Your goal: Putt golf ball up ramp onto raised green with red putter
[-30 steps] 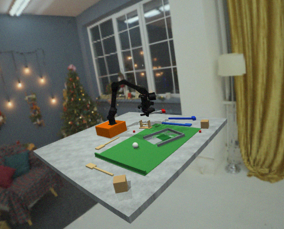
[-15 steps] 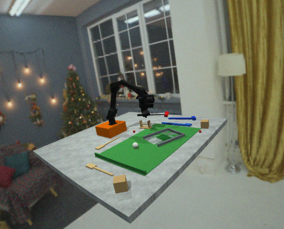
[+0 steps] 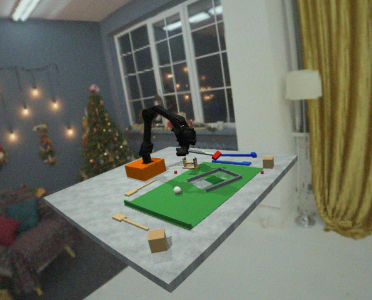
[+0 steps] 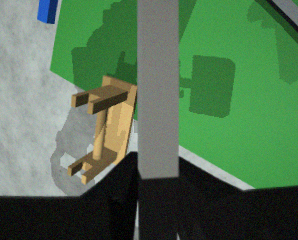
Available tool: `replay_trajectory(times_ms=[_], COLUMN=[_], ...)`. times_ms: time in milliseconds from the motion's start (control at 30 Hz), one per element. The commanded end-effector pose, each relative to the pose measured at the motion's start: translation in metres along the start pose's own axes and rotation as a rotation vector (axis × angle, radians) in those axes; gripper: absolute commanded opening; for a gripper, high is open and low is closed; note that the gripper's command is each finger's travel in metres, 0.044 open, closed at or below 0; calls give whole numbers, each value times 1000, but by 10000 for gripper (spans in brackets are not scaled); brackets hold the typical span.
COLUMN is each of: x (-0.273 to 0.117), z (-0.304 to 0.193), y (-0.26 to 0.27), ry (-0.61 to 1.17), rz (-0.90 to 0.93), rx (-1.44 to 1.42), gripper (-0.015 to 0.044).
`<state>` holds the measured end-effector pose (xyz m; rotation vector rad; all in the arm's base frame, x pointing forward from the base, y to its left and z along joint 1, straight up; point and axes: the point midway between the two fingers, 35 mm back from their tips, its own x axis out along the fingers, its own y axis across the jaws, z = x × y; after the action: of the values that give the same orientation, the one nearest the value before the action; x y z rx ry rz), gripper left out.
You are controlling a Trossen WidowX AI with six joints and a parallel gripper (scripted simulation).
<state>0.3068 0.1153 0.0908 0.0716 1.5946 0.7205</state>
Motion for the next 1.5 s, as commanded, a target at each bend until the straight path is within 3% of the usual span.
replay_trajectory(times_ms=[0, 1467], x=[-13, -168], z=[0, -72], y=[-10, -142], ry=[-29, -381], rz=[45, 715], rx=[112, 1371], gripper=[0, 0])
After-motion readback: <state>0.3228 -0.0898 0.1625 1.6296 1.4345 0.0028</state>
